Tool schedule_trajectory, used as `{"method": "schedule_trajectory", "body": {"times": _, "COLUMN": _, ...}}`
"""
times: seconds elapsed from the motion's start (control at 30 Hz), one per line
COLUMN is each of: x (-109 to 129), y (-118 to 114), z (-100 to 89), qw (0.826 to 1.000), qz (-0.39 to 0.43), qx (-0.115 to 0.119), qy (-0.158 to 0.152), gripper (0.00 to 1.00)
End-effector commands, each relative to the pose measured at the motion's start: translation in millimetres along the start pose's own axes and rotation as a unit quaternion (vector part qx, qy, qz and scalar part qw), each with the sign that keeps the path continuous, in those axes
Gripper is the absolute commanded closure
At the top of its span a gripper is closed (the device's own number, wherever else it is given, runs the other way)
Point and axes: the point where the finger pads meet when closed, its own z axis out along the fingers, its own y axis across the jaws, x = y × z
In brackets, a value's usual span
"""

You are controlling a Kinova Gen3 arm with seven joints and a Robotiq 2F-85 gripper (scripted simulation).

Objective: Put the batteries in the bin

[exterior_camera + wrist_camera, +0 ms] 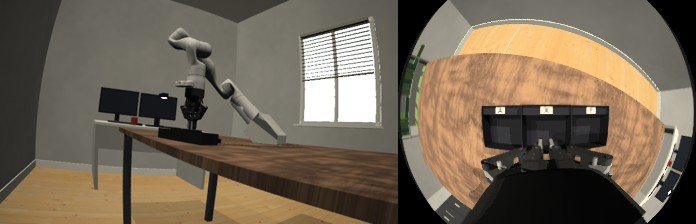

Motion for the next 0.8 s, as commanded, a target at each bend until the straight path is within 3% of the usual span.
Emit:
{"method": "schedule_trajectory", "body": {"times": 0.0, "x": 2, "y": -1, "z": -12.5, "qw": 1.000, "qz": -0.003, "qx": 0.001, "qy": 0.003, "gripper": 0.91}}
{"method": "schedule_trajectory", "body": {"times": 0.3, "x": 2, "y": -1, "z": -38.6, "qw": 1.000, "qz": -0.003, "qx": 0.001, "qy": 0.003, "gripper": 0.91}}
{"method": "schedule_trajectory", "body": {"times": 0.77, "x": 4, "y": 0, "z": -37.0, "qw": 1.000, "qz": -0.004, "qx": 0.000, "qy": 0.006, "gripper": 0.91}}
